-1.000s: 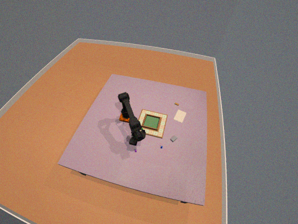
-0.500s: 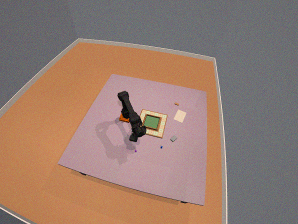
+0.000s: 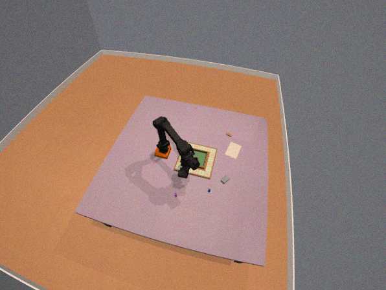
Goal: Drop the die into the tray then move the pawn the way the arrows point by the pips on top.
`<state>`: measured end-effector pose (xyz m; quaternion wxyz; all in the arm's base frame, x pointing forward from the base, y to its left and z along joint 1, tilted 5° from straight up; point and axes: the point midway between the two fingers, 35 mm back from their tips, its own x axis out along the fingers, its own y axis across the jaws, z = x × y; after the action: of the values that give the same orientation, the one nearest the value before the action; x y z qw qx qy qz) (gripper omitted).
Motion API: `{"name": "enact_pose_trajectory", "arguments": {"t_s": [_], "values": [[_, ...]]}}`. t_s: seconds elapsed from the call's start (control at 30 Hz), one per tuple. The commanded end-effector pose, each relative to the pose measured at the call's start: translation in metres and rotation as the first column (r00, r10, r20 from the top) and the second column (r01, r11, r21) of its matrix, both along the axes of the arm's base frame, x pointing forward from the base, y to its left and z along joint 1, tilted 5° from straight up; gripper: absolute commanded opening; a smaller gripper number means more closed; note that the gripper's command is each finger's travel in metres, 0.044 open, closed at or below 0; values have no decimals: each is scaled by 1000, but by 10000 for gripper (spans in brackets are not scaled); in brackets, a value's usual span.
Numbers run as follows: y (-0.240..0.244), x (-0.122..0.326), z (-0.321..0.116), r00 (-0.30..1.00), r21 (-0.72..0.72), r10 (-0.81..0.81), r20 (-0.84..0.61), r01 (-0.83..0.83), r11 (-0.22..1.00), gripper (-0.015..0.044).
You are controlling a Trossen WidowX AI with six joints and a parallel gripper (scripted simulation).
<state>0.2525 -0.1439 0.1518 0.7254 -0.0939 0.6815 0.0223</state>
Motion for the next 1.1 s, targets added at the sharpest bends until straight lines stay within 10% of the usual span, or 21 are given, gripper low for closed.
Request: {"name": "enact_pose_trajectory", "arguments": {"t_s": [0.0, 1.07], "values": [[17, 6, -6, 1000, 3, -5, -5, 5, 1000, 0], [167, 21, -43, 999, 22, -32, -12, 32, 999, 0]]}}
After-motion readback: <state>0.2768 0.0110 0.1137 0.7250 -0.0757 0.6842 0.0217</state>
